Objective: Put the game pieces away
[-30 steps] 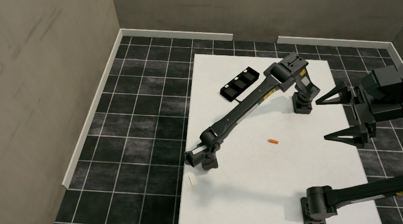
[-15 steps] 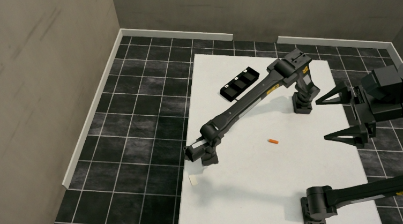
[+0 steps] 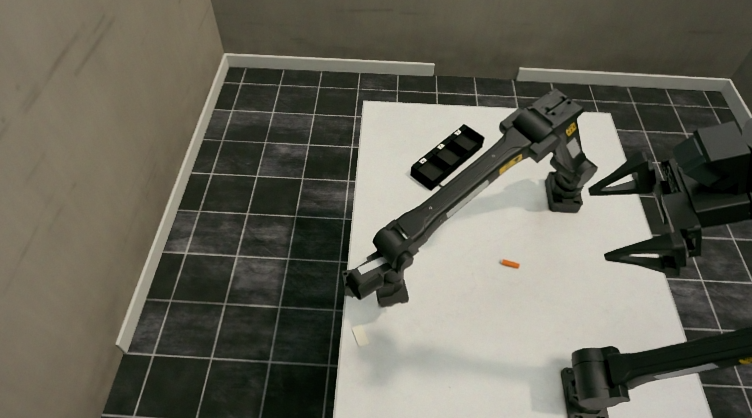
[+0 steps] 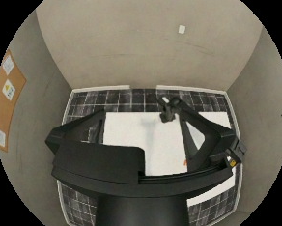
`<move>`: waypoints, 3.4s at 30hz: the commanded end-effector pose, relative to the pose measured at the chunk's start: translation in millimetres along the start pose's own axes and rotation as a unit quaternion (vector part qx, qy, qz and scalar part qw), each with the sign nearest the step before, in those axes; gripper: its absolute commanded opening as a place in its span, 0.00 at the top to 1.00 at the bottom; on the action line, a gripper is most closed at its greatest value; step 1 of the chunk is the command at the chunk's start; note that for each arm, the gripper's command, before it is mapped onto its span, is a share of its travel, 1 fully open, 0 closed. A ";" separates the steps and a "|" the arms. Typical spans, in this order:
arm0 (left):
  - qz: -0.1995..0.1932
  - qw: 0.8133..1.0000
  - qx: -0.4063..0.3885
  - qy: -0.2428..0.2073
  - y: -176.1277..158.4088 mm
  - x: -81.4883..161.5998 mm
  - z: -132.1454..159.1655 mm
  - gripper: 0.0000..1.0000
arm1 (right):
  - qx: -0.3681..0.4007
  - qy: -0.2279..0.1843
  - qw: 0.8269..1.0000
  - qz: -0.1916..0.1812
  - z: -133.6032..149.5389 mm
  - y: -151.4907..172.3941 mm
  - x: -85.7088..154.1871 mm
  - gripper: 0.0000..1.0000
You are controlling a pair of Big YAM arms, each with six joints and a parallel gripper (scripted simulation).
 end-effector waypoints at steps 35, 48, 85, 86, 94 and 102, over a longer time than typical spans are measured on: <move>0.001 1.000 -0.002 -0.015 0.6 16.4 -3.0 0.00 | 0.000 -0.022 1.000 -0.002 73.6 -97.4 23.2 0.80; 0.001 1.000 -0.002 -0.015 0.6 16.4 -3.0 0.00 | 0.000 -0.021 1.000 0.000 124.0 -156.9 20.4 0.80; 0.001 1.000 -0.002 -0.015 0.6 16.4 -3.0 0.00 | 0.025 -0.009 1.000 0.003 244.7 -298.9 10.8 0.80; 0.001 1.000 -0.002 -0.015 0.6 16.4 -3.0 0.00 | 0.050 -0.017 0.999 0.007 248.4 -303.6 16.1 0.80; 0.001 1.000 -0.002 -0.015 0.6 16.4 -3.0 0.00 | 0.154 -0.008 0.988 0.008 278.0 -340.2 15.6 0.80; 0.001 1.000 -0.002 -0.015 0.6 16.4 -3.0 0.00 | 0.225 -0.006 0.974 0.010 293.4 -354.4 14.9 0.80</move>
Point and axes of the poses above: on each arm, the point where the finger pads meet when closed, its own x axis back along the fingers, its own y axis across the jaws, z = x × y, the point moved 10 cm from there along x, back along the fingers, and after that the axes turned 10 degrees about x, right-handed, at the moved point
